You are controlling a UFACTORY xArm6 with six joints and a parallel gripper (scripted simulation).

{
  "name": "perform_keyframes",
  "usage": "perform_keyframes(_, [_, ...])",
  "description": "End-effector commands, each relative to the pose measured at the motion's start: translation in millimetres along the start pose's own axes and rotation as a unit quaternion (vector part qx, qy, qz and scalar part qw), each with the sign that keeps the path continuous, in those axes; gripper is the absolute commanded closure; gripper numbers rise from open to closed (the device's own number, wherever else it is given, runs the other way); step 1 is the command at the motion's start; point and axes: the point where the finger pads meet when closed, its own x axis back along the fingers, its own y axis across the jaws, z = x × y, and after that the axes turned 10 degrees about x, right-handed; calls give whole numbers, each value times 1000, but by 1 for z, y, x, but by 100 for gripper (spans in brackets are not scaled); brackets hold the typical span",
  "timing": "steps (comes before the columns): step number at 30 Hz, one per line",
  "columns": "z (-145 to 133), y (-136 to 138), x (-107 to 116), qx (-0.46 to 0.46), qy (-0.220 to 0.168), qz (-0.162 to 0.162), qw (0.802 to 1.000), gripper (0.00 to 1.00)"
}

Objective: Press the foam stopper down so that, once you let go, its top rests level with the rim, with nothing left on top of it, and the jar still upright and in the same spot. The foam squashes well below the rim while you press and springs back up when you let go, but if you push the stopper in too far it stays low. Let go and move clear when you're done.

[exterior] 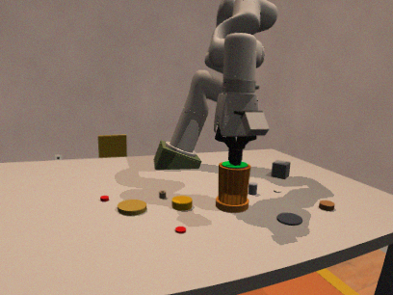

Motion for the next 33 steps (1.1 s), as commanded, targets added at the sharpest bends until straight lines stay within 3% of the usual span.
perform_keyframes(1, [1,0,-1,0,1,0,1000,100])
perform_keyframes(33, [1,0,-6,0,1,0,1000,100])
